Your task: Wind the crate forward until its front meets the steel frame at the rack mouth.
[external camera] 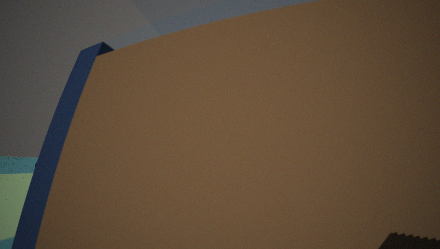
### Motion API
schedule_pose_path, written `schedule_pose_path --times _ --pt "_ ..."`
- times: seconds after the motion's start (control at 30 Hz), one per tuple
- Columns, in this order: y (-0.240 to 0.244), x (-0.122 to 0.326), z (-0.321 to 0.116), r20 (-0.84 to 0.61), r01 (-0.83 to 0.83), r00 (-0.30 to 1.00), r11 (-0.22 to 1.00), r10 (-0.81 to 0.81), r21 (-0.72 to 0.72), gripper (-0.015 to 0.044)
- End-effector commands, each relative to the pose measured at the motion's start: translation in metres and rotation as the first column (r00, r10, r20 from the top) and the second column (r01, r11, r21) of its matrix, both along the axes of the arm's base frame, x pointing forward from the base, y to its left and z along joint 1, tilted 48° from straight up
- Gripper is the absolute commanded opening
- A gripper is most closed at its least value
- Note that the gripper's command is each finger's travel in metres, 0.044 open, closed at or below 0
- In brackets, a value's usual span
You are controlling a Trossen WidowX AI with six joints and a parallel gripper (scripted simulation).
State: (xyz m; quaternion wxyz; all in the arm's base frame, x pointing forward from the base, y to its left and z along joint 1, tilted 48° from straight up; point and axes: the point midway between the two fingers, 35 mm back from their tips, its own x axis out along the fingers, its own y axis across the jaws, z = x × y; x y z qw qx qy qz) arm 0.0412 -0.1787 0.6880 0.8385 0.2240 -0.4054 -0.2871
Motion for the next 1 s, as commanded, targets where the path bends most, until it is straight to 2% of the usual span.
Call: schedule_pose_path --times 0.0,0.23,0.53,0.77,0.97 --pt "-0.066 -0.014 -0.029 -0.048 0.153 0.987 0.988 -0.153 0.015 0.044" --pt "-0.121 -0.006 -0.068 -0.195 0.313 0.933 0.949 -0.303 0.024 0.044" --pt "-0.183 0.019 -0.142 -0.523 0.485 0.746 0.875 -0.412 0.003 0.044" --pt "-0.213 0.054 -0.213 -0.8 0.52 0.475 0.85 -0.366 -0.08 0.044" --pt "-0.223 0.085 -0.28 -0.955 0.455 0.12 0.87 -0.27 -0.188 0.044"
